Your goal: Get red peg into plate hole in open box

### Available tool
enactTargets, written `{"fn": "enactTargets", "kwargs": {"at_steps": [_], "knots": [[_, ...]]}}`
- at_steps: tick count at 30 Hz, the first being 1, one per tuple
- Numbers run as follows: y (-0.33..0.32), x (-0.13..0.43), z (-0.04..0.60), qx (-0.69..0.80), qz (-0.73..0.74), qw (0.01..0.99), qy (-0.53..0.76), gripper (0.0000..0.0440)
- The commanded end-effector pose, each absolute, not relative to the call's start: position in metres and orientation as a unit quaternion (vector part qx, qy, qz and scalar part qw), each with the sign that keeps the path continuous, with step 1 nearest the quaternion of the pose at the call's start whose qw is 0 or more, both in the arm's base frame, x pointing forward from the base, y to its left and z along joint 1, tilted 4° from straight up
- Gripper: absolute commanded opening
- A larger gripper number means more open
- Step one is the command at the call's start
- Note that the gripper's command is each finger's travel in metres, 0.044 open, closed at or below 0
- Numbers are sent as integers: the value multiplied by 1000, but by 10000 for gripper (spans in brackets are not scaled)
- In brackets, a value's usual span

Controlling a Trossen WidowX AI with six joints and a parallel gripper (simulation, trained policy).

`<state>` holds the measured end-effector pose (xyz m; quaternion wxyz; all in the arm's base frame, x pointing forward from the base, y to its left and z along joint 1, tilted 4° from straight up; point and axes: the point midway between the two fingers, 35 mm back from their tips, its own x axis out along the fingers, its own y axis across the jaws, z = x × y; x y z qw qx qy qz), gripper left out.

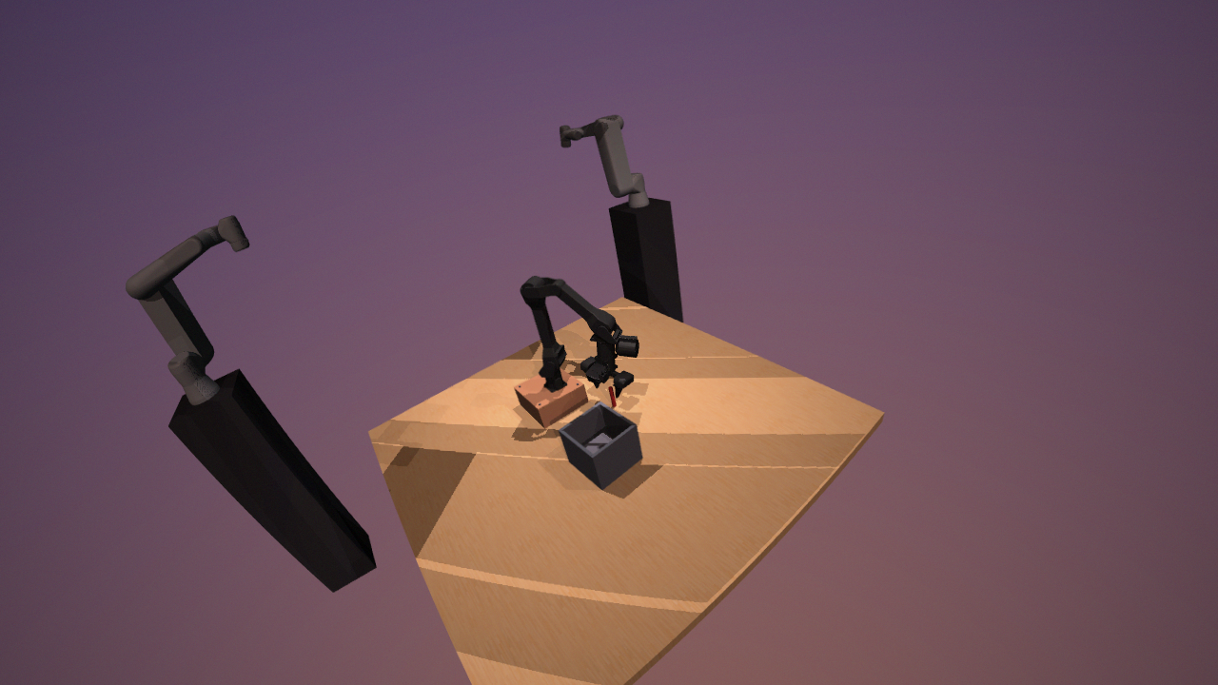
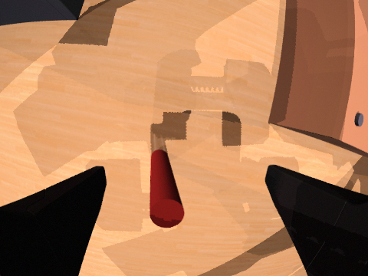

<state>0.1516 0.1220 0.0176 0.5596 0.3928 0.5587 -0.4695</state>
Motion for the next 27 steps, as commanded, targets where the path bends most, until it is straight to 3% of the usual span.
{"fn": "enactTargets", "kwargs": {"at_steps": [1, 3, 18, 27], "knots": [[120, 151, 9, 393, -474, 561, 554, 406], [121, 151, 4, 394, -473, 561, 553, 376], [142, 167, -19, 404, -443, 569, 562, 15], [155, 183, 0, 439, -421, 568, 555, 0]]}}
